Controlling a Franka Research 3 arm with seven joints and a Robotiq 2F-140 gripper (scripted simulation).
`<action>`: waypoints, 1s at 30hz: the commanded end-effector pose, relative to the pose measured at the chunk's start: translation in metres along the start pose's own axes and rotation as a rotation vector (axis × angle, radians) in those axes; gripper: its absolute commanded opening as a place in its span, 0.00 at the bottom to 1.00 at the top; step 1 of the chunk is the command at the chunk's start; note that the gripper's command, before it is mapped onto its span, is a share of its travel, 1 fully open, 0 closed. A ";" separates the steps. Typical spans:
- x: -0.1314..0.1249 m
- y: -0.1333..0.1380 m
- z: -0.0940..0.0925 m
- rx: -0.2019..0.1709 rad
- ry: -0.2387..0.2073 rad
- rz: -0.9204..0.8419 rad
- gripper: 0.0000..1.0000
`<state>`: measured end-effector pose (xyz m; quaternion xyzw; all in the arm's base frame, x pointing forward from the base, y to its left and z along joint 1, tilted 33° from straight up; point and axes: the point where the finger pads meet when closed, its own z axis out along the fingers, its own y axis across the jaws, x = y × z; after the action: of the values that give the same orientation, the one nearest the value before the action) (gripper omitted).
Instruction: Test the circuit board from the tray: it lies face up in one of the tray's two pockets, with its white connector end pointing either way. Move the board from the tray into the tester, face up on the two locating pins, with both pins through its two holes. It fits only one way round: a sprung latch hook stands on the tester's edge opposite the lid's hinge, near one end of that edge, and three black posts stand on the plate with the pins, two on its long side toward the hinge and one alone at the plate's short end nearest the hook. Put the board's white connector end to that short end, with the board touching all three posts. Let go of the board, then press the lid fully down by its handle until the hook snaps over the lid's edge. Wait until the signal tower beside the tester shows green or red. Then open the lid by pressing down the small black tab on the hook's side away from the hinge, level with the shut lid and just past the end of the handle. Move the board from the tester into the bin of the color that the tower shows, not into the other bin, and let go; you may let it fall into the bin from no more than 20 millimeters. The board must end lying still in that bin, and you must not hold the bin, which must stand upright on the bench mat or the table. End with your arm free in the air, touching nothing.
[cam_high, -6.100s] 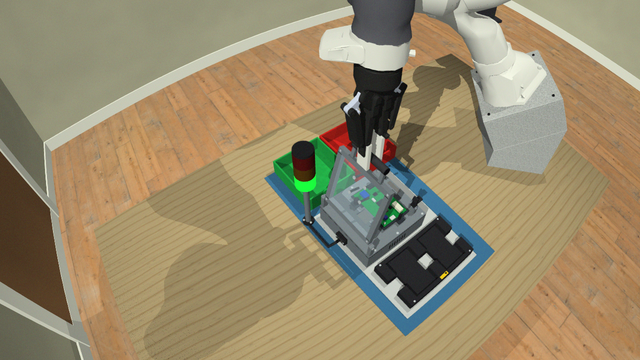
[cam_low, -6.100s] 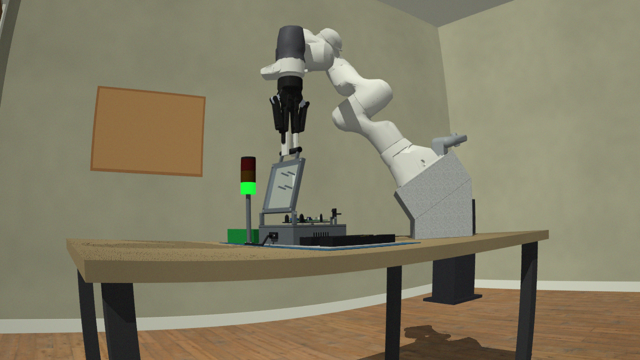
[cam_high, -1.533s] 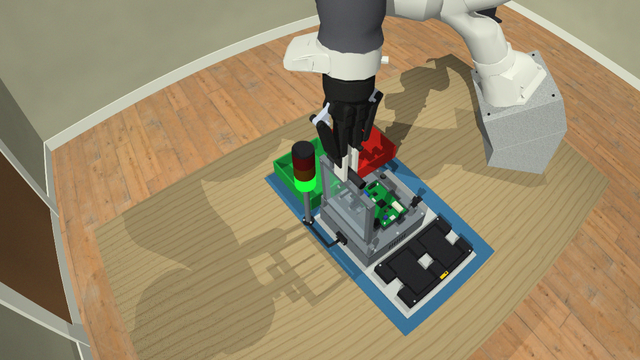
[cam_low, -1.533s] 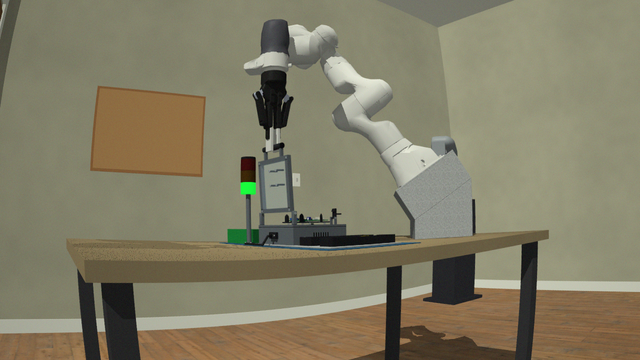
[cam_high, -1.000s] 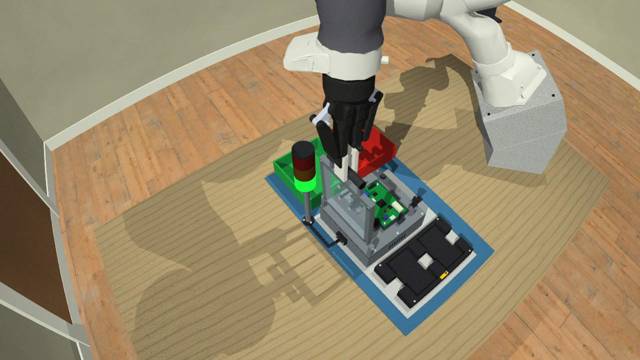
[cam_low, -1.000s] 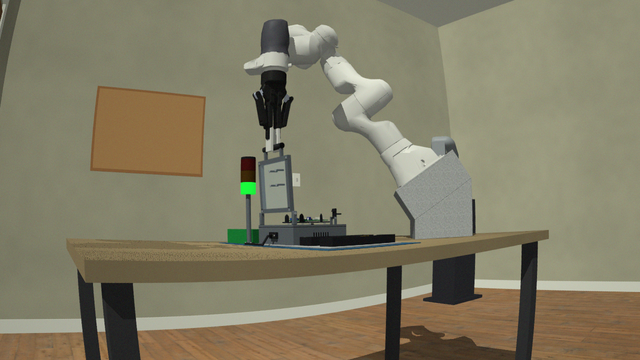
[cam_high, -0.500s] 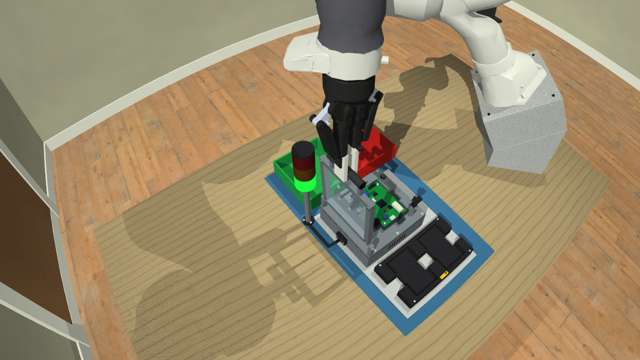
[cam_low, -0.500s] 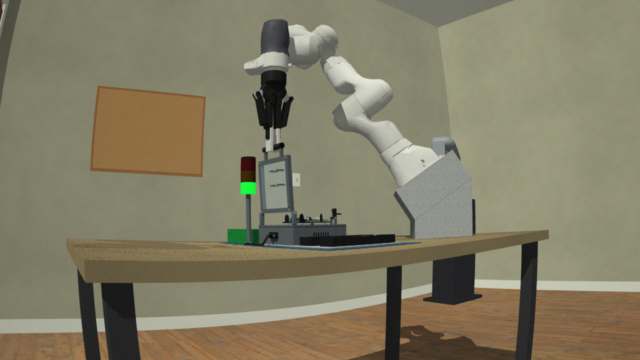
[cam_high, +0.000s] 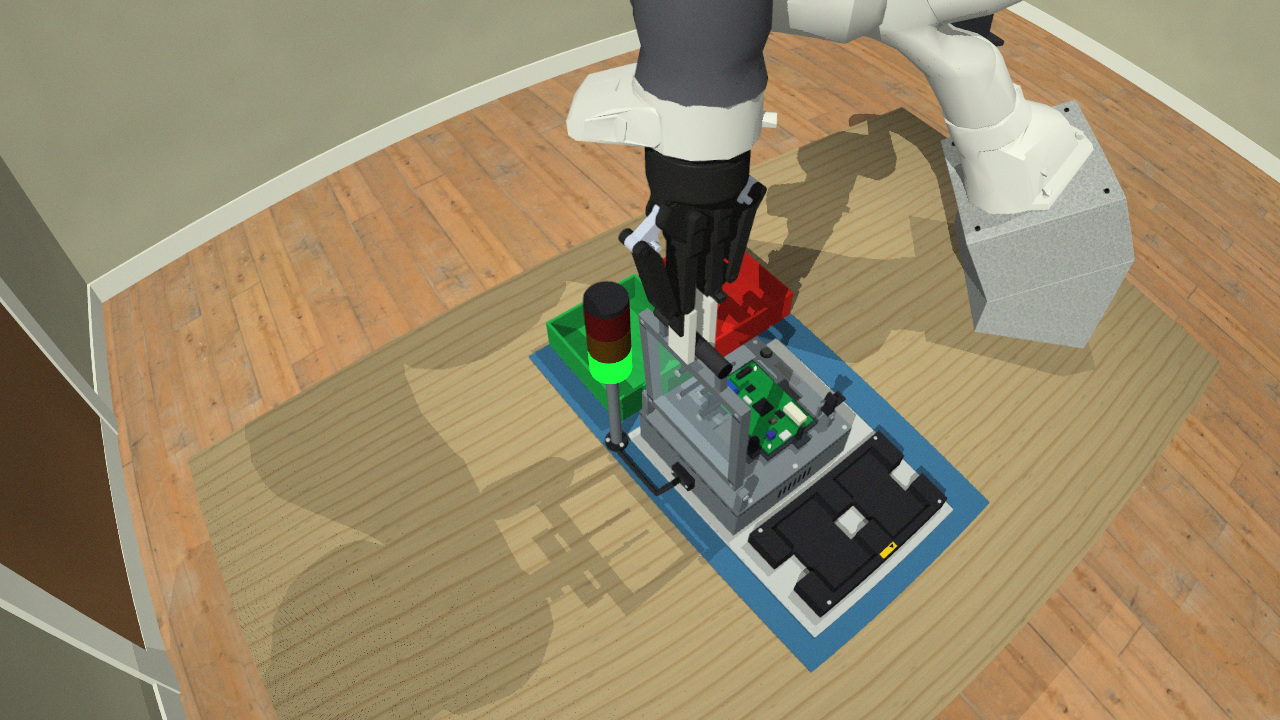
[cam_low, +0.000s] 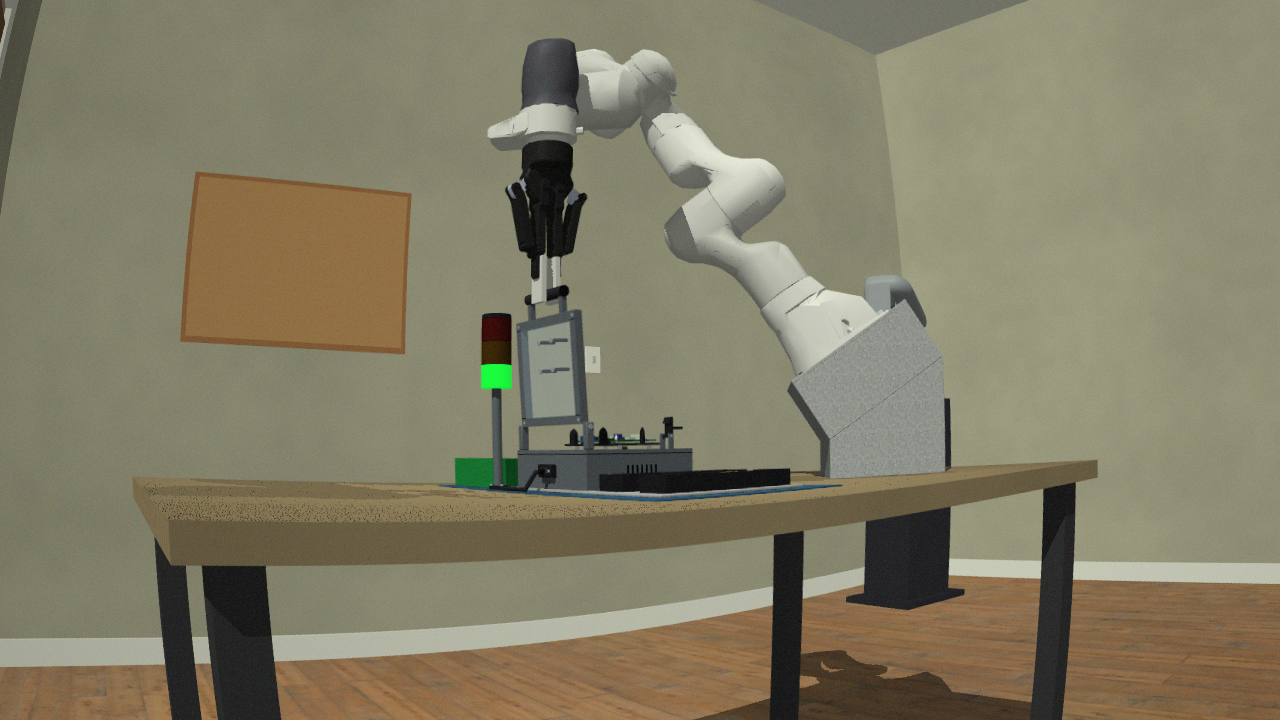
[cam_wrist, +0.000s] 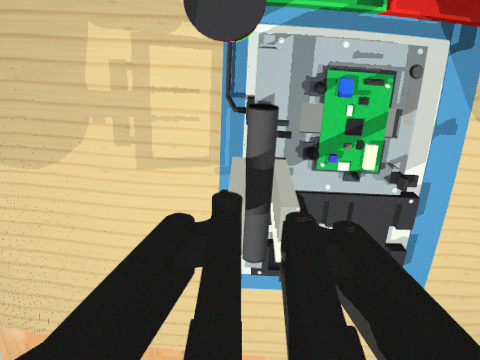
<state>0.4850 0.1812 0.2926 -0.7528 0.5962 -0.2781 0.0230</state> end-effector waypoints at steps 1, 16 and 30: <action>0.000 -0.005 0.000 0.011 -0.004 -0.003 0.00; 0.000 -0.005 0.000 0.011 -0.004 -0.003 0.16; 0.000 -0.005 0.000 0.011 -0.004 -0.003 0.16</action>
<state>0.4880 0.1824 0.2945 -0.7527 0.5957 -0.2791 0.0269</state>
